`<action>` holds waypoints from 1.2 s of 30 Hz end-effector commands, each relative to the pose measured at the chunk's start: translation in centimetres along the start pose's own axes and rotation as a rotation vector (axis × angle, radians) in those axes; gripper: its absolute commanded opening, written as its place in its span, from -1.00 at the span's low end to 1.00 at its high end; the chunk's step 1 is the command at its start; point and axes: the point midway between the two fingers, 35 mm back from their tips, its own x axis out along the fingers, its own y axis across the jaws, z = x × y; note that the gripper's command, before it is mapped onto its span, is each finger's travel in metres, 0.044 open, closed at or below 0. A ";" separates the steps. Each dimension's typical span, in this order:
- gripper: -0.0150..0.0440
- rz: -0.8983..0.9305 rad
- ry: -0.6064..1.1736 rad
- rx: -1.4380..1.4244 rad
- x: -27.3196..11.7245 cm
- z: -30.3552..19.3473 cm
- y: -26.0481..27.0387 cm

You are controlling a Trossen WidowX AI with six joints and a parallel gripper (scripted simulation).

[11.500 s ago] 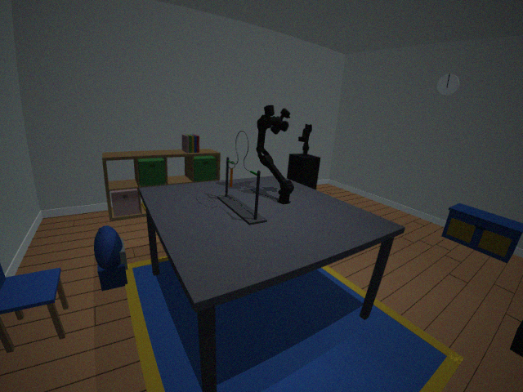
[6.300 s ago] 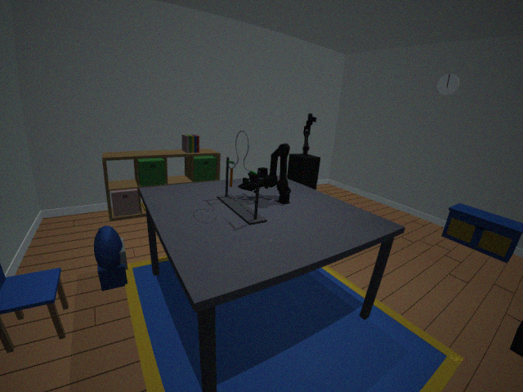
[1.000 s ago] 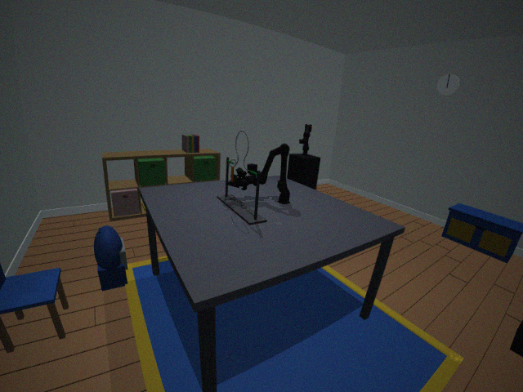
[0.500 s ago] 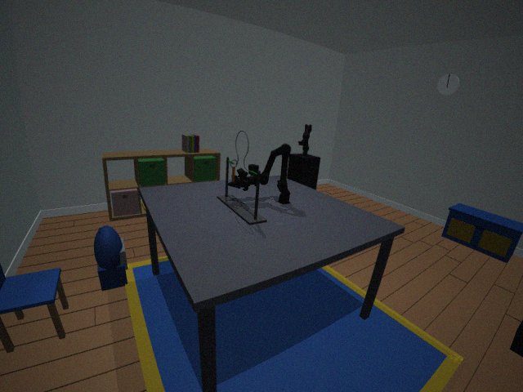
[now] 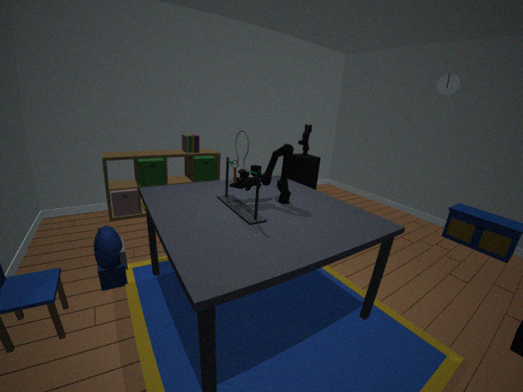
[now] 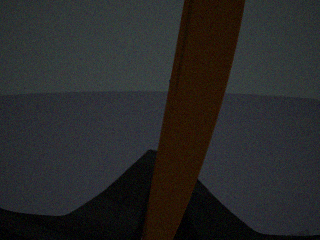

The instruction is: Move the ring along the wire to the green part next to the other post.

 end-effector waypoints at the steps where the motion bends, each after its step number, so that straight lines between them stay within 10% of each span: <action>1: -1.00 0.004 0.003 0.074 -0.1 -0.2 1.4; 36: -1.00 0.150 0.256 0.707 -3.8 4.2 11.3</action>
